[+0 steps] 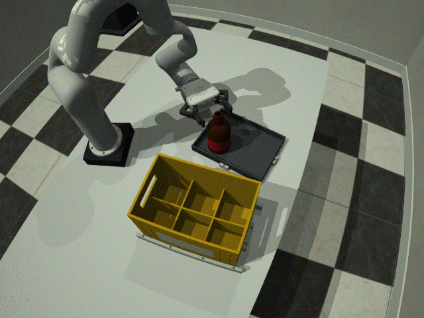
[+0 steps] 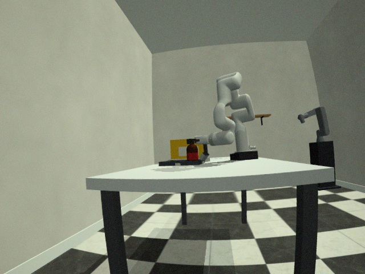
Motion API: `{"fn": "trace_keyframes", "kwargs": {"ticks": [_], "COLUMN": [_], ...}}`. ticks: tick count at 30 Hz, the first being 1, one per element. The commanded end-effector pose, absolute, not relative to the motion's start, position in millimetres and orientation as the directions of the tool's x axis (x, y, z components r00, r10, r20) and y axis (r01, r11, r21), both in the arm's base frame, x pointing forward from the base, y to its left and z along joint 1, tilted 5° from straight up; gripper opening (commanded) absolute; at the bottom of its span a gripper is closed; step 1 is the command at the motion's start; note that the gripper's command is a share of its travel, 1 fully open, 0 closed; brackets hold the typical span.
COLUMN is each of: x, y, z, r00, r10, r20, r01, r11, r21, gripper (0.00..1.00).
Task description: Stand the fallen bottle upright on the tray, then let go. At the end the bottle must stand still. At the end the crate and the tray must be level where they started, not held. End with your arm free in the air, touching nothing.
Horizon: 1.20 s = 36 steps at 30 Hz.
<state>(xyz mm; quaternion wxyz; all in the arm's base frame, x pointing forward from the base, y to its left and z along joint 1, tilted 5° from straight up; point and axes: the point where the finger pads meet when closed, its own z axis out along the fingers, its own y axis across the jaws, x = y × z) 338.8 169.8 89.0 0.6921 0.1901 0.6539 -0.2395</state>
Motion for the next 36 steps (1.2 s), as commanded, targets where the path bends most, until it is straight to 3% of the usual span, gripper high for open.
{"fn": "trace_keyframes", "kwargs": {"ticks": [1,36], "x": [339.1,338.5], "y": [170.5,172.2], "z": [89.7,110.1], "r00": [0.032,0.032], "r10": [-0.081,-0.081], "r20": [-0.996,-0.996], "r01": [0.580,0.580], "r11": [0.813,0.813], "r21": [-0.047,-0.047], "gripper": [1.00,1.00]}}
